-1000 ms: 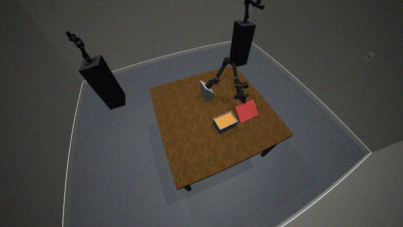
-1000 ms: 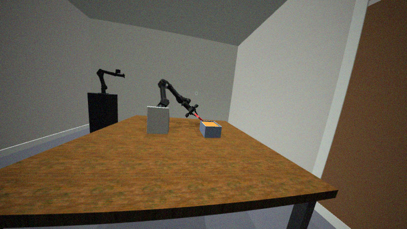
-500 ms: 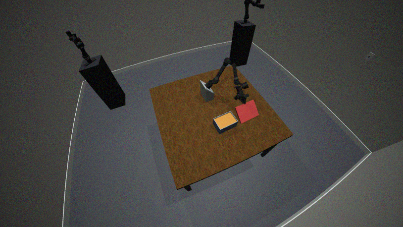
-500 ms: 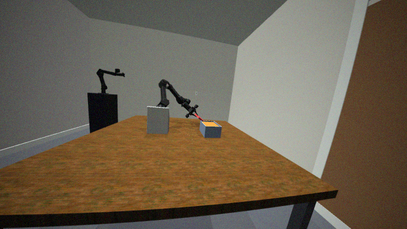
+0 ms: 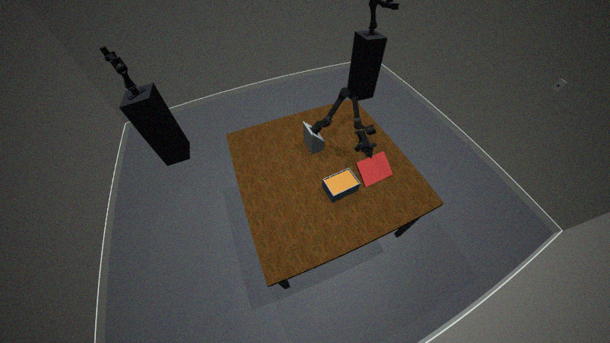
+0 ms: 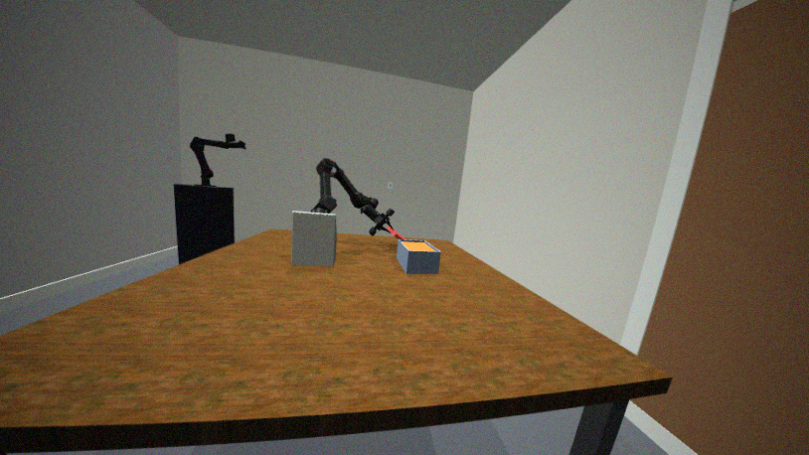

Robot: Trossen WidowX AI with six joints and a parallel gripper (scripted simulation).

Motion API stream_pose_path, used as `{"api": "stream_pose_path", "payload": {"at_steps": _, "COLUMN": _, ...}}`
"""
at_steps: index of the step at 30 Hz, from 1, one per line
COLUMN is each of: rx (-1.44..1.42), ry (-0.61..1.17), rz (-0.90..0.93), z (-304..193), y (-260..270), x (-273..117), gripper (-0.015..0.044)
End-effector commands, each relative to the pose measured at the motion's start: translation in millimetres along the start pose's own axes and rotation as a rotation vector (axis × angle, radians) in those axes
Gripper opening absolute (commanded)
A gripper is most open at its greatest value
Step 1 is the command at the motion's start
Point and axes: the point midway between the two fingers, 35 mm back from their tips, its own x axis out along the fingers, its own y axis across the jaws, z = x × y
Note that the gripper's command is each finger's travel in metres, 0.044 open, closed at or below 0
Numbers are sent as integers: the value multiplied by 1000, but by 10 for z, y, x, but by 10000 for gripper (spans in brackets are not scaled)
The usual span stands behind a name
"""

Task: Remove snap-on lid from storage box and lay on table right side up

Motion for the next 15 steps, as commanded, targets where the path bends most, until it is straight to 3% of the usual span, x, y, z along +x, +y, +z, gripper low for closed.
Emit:
{"api": "stream_pose_path", "payload": {"at_steps": 1, "rx": -2, "ry": -4, "rz": -39, "z": 25, "y": -141, "x": 56, "gripper": 0}}
{"api": "stream_pose_path", "payload": {"at_steps": 15, "rx": -2, "ry": -4, "rz": -39, "z": 26, "y": -230, "x": 124, "gripper": 0}}
